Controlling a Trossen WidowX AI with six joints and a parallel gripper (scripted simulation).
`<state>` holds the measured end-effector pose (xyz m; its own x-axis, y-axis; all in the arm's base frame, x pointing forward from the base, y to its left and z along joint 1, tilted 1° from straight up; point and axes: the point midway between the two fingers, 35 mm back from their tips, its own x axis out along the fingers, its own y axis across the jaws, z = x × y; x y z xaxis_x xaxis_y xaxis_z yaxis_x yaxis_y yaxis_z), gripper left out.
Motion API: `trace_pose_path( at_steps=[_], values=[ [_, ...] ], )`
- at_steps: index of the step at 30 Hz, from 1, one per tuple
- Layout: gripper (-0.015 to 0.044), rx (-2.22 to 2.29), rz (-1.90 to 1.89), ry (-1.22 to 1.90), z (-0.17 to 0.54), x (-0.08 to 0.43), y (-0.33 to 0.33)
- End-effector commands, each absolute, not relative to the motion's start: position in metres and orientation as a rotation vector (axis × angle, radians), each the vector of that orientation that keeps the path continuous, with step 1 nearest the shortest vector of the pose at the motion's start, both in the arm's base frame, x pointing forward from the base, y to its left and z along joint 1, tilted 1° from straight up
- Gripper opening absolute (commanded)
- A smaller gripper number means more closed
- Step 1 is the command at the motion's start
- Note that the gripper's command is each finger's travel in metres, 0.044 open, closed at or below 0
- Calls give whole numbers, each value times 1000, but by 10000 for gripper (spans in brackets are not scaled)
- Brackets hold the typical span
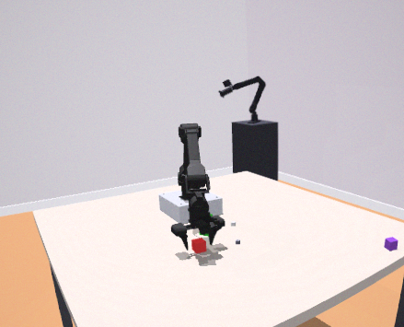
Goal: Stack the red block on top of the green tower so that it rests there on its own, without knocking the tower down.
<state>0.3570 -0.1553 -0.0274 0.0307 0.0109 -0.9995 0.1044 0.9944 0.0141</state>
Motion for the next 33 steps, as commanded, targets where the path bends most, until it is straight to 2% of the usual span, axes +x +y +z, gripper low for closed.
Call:
trace_pose_path(
  at_steps=[1, 16, 27, 33],
  values=[
    [440, 95, -75, 1553, -34, 353, -154],
    [440, 95, -75, 1553, -32, 353, -154],
    [151, 95, -75, 1553, -32, 353, -154],
    [111, 95, -75, 1553, -32, 353, -154]
  ],
)
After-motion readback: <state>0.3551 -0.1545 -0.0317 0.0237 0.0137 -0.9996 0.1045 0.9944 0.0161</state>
